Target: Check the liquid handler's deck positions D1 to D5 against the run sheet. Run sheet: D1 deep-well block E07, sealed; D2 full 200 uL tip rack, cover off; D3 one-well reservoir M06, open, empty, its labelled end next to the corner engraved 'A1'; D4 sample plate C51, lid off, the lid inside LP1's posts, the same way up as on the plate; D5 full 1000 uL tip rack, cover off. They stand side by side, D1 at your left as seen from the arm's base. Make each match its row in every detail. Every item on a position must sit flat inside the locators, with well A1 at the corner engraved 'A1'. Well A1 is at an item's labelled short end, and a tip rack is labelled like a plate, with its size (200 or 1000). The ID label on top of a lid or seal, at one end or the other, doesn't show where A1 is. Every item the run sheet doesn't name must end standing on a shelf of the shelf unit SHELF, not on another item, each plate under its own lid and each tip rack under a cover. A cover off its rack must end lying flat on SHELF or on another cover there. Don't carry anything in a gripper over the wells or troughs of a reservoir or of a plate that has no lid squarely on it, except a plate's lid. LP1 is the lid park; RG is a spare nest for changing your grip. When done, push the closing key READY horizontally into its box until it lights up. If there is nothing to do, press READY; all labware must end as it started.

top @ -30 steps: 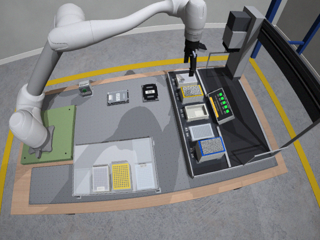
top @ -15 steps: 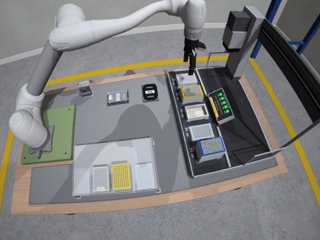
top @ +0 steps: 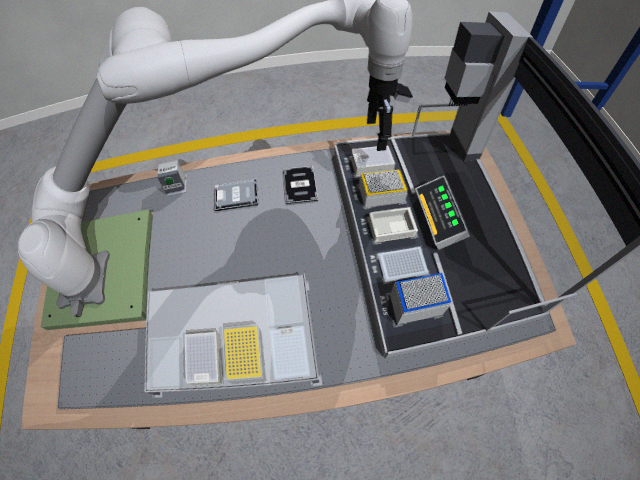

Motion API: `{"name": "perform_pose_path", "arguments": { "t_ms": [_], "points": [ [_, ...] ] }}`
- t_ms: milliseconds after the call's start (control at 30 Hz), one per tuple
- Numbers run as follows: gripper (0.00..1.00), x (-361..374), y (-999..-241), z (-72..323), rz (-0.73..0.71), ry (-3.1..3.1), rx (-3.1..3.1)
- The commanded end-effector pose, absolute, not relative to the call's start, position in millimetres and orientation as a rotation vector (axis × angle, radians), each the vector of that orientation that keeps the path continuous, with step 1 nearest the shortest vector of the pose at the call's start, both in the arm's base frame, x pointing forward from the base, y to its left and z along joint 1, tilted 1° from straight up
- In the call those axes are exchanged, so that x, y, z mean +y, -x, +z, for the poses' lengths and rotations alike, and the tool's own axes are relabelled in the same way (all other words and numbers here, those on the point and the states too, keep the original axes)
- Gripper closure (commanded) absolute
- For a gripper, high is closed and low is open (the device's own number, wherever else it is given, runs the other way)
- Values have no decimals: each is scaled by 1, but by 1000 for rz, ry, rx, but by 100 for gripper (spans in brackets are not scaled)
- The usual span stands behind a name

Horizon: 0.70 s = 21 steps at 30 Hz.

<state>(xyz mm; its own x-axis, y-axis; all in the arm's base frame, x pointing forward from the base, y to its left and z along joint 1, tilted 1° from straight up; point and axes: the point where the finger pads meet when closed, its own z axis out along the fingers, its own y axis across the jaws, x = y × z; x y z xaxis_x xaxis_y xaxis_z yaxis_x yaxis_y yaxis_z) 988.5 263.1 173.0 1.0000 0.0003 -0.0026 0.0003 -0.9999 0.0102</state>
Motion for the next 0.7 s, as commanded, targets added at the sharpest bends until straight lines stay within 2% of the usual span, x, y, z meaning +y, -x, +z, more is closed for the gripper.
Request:
{"name": "perform_pose_path", "arguments": {
  "t_ms": [0, 333, 667],
  "points": [
    [21, 263, -989, 175, -1, -3132, 0],
    [21, 263, -989, 188, -1, -3132, 1],
    [21, 264, -989, 221, -1, -3132, 1]
  ]
}}
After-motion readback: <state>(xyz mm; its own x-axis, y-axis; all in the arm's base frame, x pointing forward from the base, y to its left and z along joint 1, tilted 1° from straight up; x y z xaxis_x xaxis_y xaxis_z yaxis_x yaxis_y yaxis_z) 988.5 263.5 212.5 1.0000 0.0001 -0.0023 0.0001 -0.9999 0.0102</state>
